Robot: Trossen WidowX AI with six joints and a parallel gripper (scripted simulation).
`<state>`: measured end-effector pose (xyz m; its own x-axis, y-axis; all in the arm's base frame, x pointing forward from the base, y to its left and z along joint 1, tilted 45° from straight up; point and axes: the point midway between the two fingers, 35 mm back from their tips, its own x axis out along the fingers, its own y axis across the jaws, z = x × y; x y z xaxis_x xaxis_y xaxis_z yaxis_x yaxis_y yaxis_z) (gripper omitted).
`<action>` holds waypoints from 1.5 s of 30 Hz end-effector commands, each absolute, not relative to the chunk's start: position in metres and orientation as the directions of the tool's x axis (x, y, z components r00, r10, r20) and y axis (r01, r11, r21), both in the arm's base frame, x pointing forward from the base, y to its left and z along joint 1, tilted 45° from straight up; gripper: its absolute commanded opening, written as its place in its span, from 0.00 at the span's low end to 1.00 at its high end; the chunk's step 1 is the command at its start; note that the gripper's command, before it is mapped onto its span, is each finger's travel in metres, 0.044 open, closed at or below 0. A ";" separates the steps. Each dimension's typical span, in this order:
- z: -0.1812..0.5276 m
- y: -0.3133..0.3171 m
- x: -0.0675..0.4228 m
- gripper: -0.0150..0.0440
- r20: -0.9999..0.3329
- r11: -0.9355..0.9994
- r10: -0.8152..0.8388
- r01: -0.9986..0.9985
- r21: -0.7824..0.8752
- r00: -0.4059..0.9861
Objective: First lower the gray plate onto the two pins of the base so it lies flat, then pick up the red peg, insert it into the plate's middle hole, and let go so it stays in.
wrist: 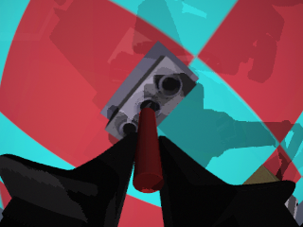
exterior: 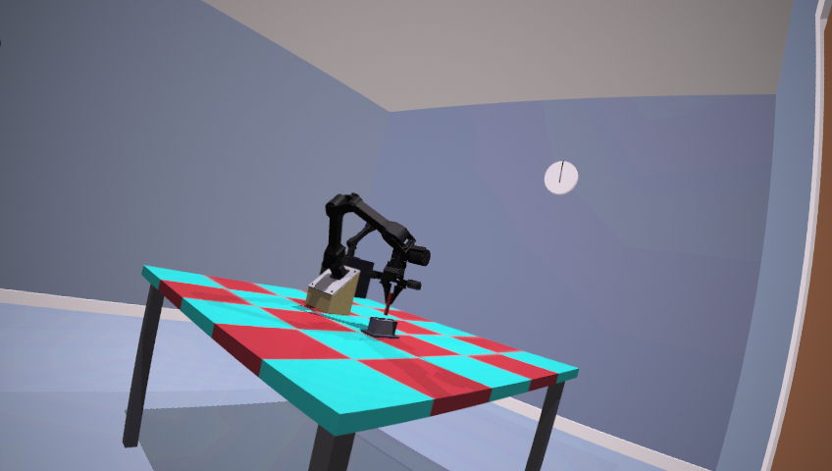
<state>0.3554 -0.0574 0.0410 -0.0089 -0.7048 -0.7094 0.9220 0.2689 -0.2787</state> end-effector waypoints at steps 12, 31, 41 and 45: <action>0.042 -0.058 0.353 0.25 -0.705 0.271 -0.709 0.920 -0.283 -0.008; 0.043 -0.059 0.354 0.25 -0.709 0.269 -0.705 0.921 -0.281 -0.010; 0.042 -0.060 0.353 0.25 -0.709 0.269 -0.705 0.921 -0.281 -0.010; 0.039 -0.063 0.353 0.25 -0.708 0.269 -0.706 0.921 -0.281 -0.010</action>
<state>0.3536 -0.0602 0.0413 -0.0095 -0.7041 -0.7101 0.9228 0.2673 -0.2775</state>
